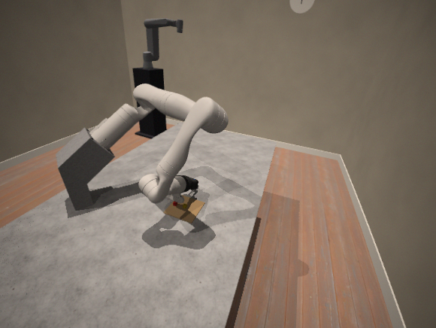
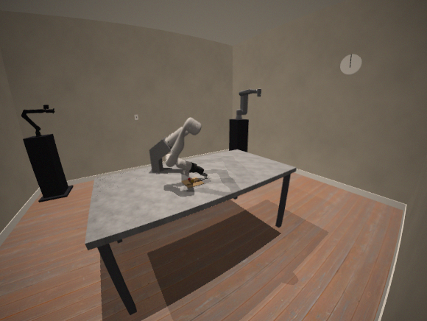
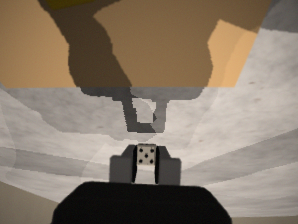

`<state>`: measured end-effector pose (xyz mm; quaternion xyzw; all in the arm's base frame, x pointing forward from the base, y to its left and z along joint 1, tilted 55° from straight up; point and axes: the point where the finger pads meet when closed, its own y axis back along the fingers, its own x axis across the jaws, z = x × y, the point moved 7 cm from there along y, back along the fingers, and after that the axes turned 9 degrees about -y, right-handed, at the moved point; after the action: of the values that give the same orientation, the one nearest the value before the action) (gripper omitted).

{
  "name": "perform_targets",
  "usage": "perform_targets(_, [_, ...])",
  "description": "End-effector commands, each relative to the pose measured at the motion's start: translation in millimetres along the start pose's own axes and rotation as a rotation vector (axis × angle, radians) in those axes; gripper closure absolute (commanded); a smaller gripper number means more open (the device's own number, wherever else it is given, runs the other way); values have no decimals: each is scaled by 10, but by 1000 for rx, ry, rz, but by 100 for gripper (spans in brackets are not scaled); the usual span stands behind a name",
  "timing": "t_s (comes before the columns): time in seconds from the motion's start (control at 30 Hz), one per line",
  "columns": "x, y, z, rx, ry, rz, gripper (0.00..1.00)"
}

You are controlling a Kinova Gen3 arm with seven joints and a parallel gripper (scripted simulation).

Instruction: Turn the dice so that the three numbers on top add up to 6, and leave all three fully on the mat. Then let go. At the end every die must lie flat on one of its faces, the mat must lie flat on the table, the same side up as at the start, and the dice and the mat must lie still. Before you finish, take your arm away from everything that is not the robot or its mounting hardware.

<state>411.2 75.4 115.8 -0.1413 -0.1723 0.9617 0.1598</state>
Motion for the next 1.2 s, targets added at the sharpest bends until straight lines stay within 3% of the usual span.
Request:
perform_targets(0.0, [-3,-1,-5,0,1,0,66])
perform_targets(1.17, [-16,-48,-90,0,1,0,66])
